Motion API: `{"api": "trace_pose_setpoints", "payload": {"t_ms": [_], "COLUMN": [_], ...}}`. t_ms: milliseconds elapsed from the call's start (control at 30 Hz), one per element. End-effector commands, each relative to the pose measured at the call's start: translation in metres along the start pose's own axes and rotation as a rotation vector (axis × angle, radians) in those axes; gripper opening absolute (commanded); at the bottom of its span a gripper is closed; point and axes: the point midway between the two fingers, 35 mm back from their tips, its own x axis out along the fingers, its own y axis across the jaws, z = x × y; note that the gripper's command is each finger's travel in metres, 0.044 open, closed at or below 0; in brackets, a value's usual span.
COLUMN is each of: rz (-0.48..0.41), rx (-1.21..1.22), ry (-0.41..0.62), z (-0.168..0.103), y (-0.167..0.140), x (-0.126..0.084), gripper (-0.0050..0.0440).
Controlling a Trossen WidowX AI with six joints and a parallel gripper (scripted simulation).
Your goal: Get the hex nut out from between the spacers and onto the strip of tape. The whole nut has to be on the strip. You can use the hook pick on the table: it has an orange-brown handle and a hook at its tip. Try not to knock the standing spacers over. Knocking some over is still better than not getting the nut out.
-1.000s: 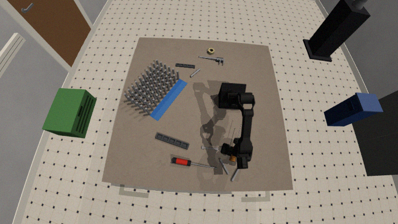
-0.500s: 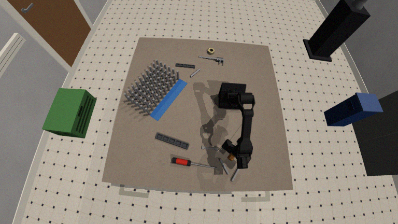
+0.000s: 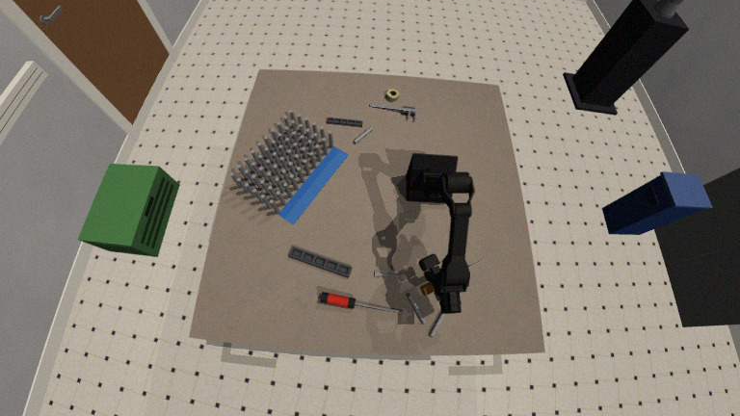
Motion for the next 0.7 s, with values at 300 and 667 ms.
{"api": "trace_pose_setpoints", "payload": {"t_ms": [300, 667], "rz": [-0.024, -0.023], "rx": [0.377, 0.725], "ry": [-0.001, -0.006], "z": [-0.0010, -0.0009], "y": [-0.0040, -0.0039], "x": [-0.0055, -0.0050], "gripper": [-0.0050, -0.0050]}}
